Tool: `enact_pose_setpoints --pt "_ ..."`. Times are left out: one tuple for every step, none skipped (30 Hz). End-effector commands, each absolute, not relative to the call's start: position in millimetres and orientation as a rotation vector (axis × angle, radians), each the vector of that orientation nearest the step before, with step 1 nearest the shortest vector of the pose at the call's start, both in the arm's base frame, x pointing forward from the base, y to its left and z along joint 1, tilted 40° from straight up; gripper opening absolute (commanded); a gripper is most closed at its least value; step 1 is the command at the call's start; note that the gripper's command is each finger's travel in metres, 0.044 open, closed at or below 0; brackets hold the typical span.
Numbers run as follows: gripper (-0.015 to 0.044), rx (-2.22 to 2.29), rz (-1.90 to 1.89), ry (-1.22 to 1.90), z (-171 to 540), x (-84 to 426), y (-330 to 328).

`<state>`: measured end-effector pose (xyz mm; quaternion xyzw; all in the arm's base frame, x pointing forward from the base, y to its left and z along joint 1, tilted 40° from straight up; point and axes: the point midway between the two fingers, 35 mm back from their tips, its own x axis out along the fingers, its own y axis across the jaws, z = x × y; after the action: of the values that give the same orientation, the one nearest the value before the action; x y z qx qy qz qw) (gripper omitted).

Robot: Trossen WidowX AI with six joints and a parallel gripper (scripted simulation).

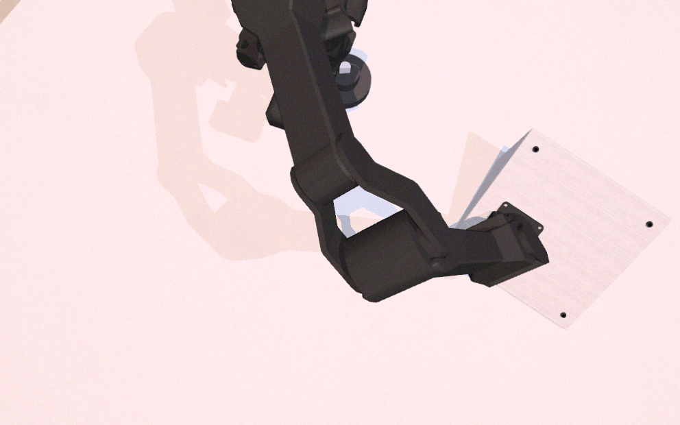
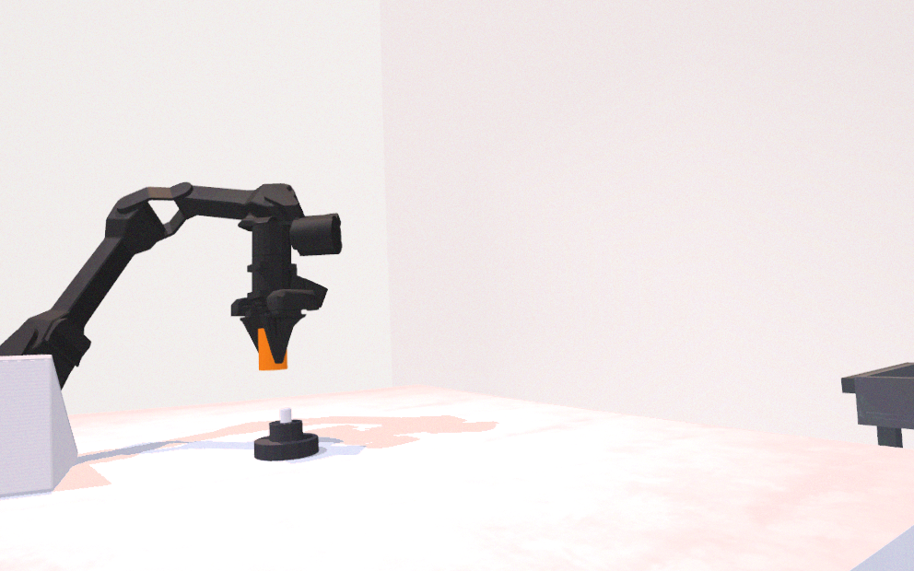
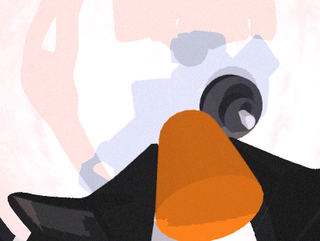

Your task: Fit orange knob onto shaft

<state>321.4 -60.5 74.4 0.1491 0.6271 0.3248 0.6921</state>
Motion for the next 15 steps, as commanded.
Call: enact_pose_setpoints --pt "0.0 0.324 0.723 1.397 63 323 -69" --pt "0.0 0.324 0.723 1.397 60 324 -71" --pt "0.0 0.324 0.722 1.397 58 324 -73" --pt "0.0 0.324 0.722 1.397 55 324 -75" --pt "0.0 0.324 0.722 1.396 52 325 -76" --pt "0.0 0.325 0.722 1.396 49 325 -78" --pt "0.0 0.325 0.721 1.396 47 325 -80" --pt "0.0 0.326 0.721 1.396 44 325 -81" --pt "0.0 0.326 0.72 1.396 41 325 -83" --pt "0.0 0.327 0.72 1.396 39 325 -84" --pt "0.0 0.327 0.72 1.396 36 325 -86" --pt "0.0 0.327 0.72 1.396 33 325 -88" --pt "0.0 0.327 0.72 1.395 30 325 -89" --pt "0.0 0.328 0.719 1.395 28 325 -91" --pt "0.0 0.328 0.719 1.395 25 325 -92"
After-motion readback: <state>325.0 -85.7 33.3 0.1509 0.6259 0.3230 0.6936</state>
